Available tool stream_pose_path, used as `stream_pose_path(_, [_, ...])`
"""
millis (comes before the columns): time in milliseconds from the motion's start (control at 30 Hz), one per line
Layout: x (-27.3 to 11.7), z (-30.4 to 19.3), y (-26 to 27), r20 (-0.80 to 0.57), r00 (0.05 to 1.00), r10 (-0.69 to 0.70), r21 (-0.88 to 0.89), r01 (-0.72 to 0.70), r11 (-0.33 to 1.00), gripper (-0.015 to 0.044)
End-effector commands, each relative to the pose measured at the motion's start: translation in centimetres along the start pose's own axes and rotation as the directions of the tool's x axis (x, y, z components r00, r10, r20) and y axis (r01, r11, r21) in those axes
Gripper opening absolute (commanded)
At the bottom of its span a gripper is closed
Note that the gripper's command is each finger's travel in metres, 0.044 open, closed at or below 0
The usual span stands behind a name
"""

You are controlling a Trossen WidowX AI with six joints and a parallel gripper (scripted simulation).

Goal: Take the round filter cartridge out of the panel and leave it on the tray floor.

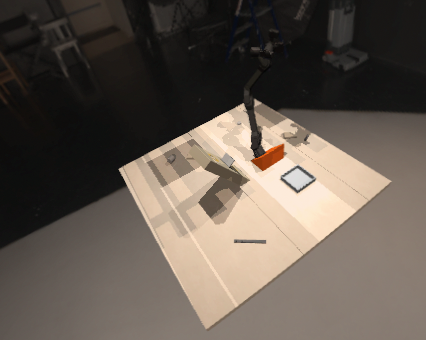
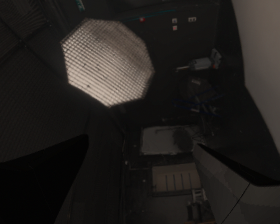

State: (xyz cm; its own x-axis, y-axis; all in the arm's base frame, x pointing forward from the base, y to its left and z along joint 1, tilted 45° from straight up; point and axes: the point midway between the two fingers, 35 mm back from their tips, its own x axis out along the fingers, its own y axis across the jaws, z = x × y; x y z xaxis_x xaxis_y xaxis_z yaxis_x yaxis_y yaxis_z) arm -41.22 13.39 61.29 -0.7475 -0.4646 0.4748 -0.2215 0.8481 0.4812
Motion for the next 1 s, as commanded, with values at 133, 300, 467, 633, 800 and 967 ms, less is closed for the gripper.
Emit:
stream_pose_path(133, [-2.6, 2.2, 3.7, 0.082, 0.983, 0.161, 0.213, -0.175, 0.961, 0.0269])
stream_pose_path(300, [-7.6, 5.4, 8.5, 0.209, 0.9, 0.383, 0.457, -0.436, 0.776, 0.0137])
stream_pose_path(467, [-14.0, 6.8, 11.9, 0.314, 0.776, 0.548, 0.557, -0.617, 0.555, 0.0114])
stream_pose_path(633, [-19.8, 8.5, 14.3, 0.399, 0.613, 0.683, 0.639, -0.719, 0.273, 0.0114])
stream_pose_path(800, [-27.8, 10.3, 16.2, 0.485, 0.356, 0.799, 0.691, -0.715, -0.101, 0.0114])
stream_pose_path(967, [-36.5, 11.3, 16.3, 0.539, 0.062, 0.84, 0.712, -0.567, -0.415, 0.0114])
